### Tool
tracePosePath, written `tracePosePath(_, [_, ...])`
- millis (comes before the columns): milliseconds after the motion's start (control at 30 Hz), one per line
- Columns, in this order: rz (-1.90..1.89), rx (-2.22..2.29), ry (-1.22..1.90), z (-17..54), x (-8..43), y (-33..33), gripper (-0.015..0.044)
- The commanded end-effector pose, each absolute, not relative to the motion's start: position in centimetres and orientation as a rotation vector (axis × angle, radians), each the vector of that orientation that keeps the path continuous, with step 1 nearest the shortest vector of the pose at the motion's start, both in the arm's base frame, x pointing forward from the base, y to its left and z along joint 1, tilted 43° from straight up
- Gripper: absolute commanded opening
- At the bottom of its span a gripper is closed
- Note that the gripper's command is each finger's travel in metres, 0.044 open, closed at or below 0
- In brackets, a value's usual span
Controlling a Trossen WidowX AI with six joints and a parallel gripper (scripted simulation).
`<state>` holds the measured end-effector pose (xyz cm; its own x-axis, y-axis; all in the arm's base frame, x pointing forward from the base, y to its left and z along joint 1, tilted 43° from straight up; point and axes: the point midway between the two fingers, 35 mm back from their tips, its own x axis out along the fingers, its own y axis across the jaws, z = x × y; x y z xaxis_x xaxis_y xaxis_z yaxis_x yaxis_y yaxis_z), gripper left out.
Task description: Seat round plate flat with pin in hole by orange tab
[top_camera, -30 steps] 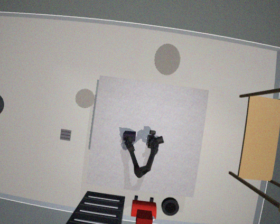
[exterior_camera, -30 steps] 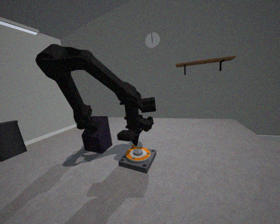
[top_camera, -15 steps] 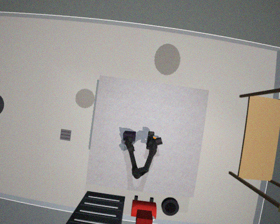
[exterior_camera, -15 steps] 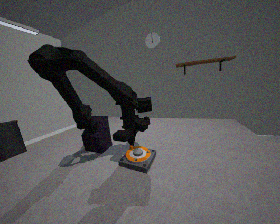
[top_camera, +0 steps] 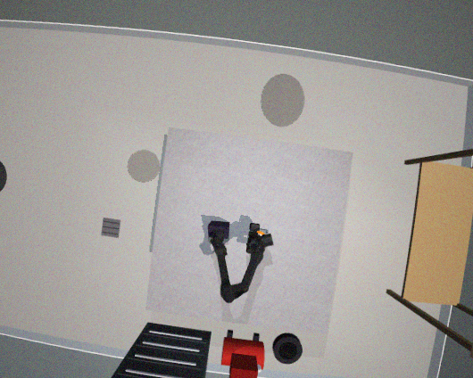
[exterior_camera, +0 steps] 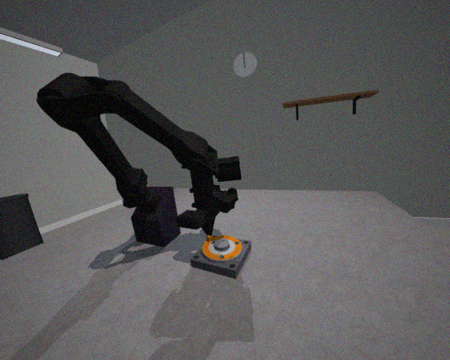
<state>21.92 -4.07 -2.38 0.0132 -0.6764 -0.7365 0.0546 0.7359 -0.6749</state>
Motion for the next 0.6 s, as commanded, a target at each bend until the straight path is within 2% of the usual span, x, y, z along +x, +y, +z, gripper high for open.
tracePosePath(0, [-0.618, -0.546, 1.461, -2.2, 21.7, -4.4, 0.0000])
tracePosePath(233, [-0.618, -0.546, 1.461, -2.0, 21.6, -4.7, 0.0000])
tracePosePath(567, [-0.616, -0.544, 1.462, 1.0, 21.5, -1.7, 0.0000])
